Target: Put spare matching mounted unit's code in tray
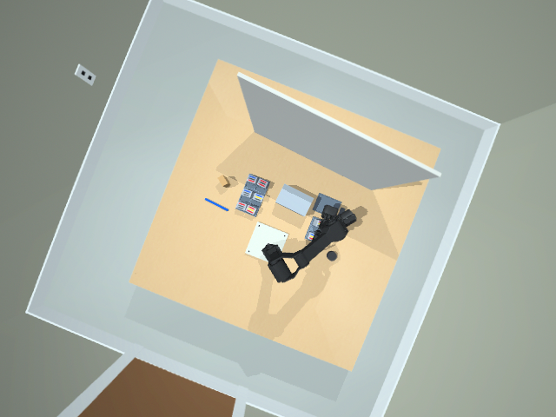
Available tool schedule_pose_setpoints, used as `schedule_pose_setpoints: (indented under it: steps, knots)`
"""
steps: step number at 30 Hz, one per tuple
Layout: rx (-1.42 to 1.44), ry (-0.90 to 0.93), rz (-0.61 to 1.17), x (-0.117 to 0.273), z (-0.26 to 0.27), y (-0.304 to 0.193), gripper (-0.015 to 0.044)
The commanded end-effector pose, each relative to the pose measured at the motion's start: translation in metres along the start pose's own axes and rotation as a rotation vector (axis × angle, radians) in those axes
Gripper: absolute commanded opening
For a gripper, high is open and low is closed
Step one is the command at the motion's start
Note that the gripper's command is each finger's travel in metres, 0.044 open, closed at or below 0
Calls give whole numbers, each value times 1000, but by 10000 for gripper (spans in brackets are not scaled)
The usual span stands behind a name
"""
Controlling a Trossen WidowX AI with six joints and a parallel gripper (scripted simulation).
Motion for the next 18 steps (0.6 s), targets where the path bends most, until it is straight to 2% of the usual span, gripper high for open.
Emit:
schedule_pose_setpoints:
  steps: [1, 18]
  knots:
    - [-2, 1, 6, -6, 0, 0, 300]
    - [-2, 1, 6, -35, 0, 0, 300]
Point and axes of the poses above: the point midway between the two fingers, 35 mm back from their tips, its own x axis back along the fingers, its own z axis across the jaws, y = z × x, the point moved 8 cm from there along x, back along the fingers
